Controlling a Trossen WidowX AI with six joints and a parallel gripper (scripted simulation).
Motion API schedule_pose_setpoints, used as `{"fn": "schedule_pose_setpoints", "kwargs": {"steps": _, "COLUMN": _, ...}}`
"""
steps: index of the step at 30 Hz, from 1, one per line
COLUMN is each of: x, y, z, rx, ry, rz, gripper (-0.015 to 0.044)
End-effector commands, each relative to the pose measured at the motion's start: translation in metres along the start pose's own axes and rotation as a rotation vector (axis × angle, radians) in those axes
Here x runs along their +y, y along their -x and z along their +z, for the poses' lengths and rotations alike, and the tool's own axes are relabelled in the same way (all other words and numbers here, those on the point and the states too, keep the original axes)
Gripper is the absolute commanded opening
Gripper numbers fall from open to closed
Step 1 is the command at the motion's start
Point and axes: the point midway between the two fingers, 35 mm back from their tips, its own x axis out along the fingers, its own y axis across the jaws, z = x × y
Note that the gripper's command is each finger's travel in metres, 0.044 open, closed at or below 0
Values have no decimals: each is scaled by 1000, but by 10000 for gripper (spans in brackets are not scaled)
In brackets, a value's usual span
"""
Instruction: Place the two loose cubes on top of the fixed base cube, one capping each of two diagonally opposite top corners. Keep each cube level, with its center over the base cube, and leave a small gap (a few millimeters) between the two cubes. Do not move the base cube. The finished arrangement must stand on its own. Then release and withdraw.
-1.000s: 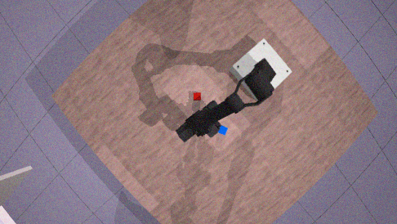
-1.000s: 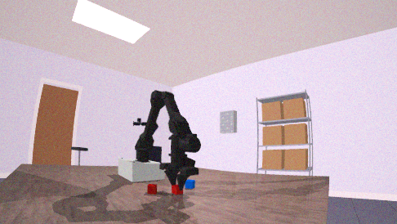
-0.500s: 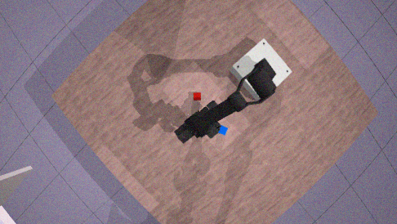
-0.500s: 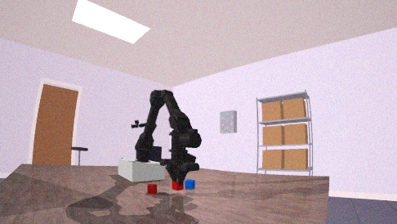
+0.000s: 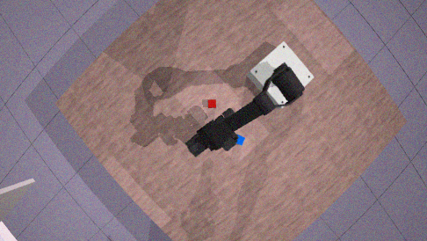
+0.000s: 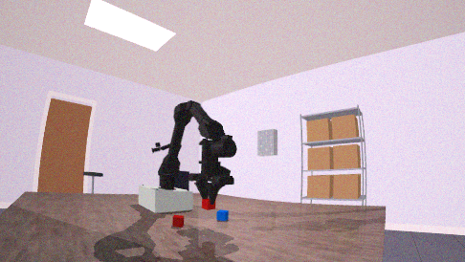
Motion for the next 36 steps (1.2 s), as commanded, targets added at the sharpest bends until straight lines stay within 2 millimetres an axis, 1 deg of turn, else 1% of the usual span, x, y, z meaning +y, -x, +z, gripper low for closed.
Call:
{"fn": "schedule_pose_setpoints", "kwargs": {"steps": 1, "x": 1, "y": 13, "z": -1, "rx": 4, "ry": 4, "rz": -1, "gripper": 105}}
{"fn": "schedule_pose_setpoints", "kwargs": {"steps": 9, "x": 4, "y": 39, "z": 0, "rx": 4, "ry": 4, "rz": -1, "gripper": 105}}
{"fn": "schedule_pose_setpoints", "kwargs": {"steps": 12, "x": 5, "y": 44, "z": 0, "rx": 4, "ry": 4, "rz": -1, "gripper": 105}}
{"fn": "schedule_pose_setpoints", "kwargs": {"steps": 15, "x": 6, "y": 42, "z": 4, "rx": 4, "ry": -8, "rz": -1, "gripper": 105}}
{"fn": "schedule_pose_setpoints", "kwargs": {"steps": 36, "x": 33, "y": 15, "z": 61, "rx": -1, "ry": -184, "rz": 2, "gripper": 105}}
